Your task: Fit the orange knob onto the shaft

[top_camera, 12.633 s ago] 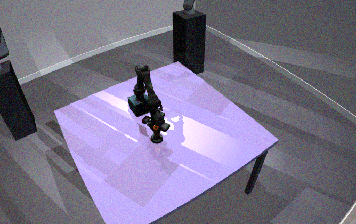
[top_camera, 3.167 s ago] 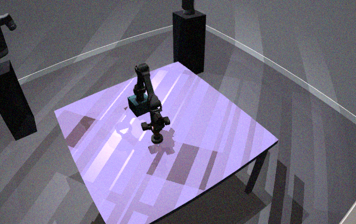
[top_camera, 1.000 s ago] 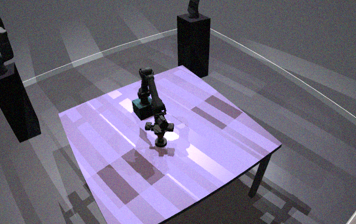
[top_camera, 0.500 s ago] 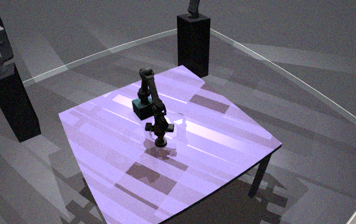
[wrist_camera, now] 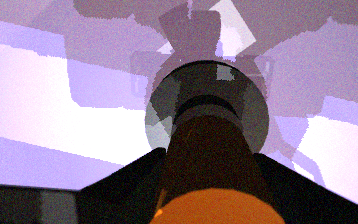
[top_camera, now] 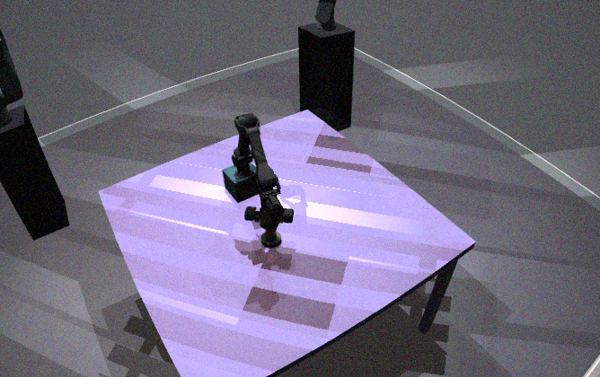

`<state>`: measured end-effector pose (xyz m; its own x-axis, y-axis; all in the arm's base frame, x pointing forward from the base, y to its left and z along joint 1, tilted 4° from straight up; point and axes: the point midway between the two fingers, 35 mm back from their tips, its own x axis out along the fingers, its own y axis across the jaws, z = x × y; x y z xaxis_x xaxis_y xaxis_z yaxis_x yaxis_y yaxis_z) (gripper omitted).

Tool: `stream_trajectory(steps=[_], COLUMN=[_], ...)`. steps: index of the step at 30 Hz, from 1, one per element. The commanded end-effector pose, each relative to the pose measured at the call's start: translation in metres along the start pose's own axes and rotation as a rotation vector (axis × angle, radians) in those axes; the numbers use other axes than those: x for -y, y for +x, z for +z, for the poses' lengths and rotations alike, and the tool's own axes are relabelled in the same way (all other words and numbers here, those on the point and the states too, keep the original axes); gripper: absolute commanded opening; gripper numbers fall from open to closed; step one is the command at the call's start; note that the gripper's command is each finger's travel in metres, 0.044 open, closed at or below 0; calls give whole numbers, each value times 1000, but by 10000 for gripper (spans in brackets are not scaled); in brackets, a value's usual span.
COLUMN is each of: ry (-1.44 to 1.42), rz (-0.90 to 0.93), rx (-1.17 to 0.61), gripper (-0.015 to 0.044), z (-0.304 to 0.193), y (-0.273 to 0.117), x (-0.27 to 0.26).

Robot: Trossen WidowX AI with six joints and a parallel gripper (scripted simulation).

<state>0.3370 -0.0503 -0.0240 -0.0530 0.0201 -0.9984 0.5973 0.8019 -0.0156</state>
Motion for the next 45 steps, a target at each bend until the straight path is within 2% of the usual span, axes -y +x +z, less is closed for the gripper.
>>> stream_trajectory(steps=[1,7,35,45], ry=[28,212,212,421], rz=[3,3,3,4], rx=[6,6,6,6], gripper=[0,0,0,0], z=[1,-2,1,1], y=[-4,-5,-3,-3], x=[0,1,0,0])
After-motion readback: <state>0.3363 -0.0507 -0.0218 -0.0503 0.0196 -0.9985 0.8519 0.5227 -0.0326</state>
